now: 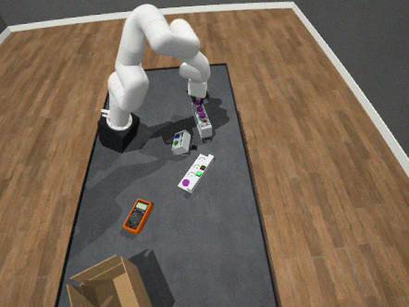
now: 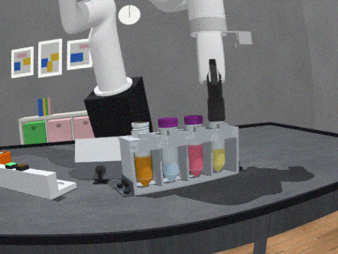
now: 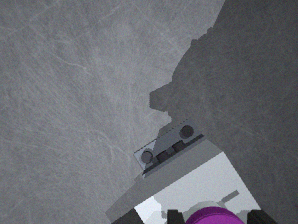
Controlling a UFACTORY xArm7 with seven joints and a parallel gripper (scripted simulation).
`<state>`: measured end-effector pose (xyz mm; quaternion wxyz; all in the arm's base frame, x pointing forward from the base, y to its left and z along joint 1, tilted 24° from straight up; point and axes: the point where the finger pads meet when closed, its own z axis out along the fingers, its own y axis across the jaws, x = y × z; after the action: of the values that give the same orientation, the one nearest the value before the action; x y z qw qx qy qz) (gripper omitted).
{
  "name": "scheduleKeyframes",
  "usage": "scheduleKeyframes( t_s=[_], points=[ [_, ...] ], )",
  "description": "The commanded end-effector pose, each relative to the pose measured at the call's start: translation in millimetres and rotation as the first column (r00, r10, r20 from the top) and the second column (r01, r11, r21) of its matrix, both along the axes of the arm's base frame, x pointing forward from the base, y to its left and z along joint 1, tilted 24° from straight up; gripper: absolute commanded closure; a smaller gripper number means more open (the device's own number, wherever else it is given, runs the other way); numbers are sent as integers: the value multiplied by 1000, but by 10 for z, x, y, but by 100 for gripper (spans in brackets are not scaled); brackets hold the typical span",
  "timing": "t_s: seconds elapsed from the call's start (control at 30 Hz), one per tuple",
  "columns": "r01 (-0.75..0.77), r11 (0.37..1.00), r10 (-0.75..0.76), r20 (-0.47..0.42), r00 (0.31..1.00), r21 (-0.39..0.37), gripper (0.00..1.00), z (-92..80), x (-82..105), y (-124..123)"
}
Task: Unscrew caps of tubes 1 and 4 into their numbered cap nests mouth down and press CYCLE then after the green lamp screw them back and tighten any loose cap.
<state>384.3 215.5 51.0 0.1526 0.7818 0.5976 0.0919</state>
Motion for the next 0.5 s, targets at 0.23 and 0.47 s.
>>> scheduleKeyframes(
  t_s=[0.23,0.47],
  points=[
    [186,981,-191,81,978,62,100,5,-1,18],
    [186,981,-191,81,978,62,54,5,-1,18]
  ],
)
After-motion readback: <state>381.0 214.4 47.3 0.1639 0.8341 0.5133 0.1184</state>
